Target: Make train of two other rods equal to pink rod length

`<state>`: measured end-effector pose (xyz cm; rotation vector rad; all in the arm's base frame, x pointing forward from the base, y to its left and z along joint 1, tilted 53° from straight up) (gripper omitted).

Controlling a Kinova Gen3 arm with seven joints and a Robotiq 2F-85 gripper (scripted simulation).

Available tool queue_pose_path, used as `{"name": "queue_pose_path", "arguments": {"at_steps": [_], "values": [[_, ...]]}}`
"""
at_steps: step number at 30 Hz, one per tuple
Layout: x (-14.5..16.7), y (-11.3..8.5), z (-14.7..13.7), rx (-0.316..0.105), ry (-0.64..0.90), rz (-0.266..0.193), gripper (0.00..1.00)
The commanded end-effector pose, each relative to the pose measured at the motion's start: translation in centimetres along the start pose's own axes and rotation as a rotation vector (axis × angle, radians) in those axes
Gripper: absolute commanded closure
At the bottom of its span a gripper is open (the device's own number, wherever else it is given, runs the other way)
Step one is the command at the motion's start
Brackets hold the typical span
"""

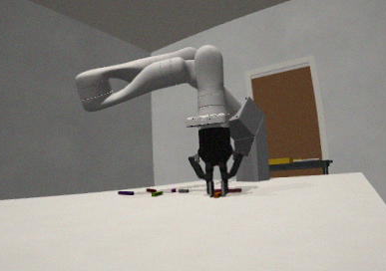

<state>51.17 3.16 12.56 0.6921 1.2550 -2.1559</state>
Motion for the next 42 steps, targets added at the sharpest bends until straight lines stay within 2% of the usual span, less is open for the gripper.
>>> {"name": "queue_pose_path", "arguments": {"at_steps": [1, 21, 22, 42], "values": [[-0.05, -0.05, -0.02, -0.001, 0.0, 0.001, 0.76], [-0.05, -0.05, -0.02, -0.001, 0.0, 0.001, 0.76], [-0.05, -0.05, -0.02, -0.001, 0.0, 0.001, 0.95], [-0.05, -0.05, -0.02, -0.001, 0.0, 0.001, 0.95]]}}
Point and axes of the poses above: the point where the finger pads meet when closed, its own y axis out along the fingers, its own z axis across the jaws, x = y × z, the point moved 3 cm from there along -y, back along the fingers, and after that the axes turned 4 degrees about y, right-handed, at the moved point
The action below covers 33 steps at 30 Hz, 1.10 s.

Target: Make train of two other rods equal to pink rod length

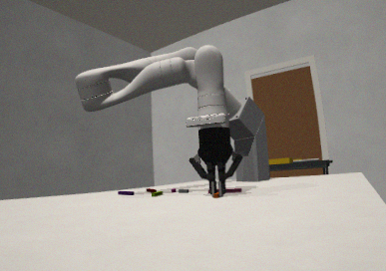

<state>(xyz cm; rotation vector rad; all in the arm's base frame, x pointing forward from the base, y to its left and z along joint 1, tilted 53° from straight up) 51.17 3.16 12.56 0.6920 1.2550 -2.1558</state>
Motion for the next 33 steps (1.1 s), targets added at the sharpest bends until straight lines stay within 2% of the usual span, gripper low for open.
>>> {"name": "queue_pose_path", "arguments": {"at_steps": [1, 21, 26, 33], "values": [[0.0, 0.0, 0.0, -0.001, 0.0, 0.001, 0.95], [0.0, -0.3, 0.0, -0.001, 0.0, 0.001, 0.95], [0.0, -1.2, 0.0, -0.001, 0.0, 0.001, 0.95], [0.0, -3.5, 0.0, -0.001, 0.0, 0.001, 0.95]]}}
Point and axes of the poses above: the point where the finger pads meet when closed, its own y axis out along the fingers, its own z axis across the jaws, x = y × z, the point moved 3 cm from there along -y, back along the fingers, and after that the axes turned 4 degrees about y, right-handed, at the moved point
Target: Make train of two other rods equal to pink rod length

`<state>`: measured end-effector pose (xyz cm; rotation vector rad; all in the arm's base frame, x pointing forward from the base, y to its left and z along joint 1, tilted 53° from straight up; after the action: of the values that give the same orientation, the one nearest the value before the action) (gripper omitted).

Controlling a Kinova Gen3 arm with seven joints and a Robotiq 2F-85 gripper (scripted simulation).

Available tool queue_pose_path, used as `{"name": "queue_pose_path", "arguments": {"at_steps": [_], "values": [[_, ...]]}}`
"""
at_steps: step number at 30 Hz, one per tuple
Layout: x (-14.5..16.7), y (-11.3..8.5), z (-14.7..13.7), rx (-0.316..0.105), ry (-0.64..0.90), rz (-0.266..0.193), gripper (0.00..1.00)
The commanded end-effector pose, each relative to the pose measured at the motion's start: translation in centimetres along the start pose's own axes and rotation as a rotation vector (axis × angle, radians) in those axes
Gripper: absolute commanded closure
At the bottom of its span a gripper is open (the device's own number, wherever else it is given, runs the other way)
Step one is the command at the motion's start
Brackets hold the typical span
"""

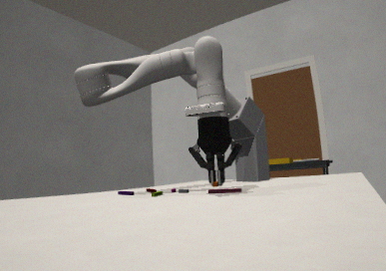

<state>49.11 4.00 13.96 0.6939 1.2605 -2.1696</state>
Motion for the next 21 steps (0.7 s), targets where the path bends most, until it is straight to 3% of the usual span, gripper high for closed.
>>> {"name": "queue_pose_path", "arguments": {"at_steps": [1, 14, 21], "values": [[-0.4, -0.9, -0.2, -0.006, -0.005, 0.014, 0.95], [-0.4, -5.0, -0.2, -0.006, -0.005, 0.014, 0.95], [-0.3, -6.2, -0.2, -0.006, -0.005, 0.014, 0.95]]}}
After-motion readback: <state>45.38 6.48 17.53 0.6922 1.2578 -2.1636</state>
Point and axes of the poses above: the point where the finger pads meet when closed, its own y axis out along the fingers, its own z axis across the jaws, x = y × z, the point moved 3 cm from there along -y, back along the fingers, and after that the axes turned 4 degrees about y, right-handed, at the moved point
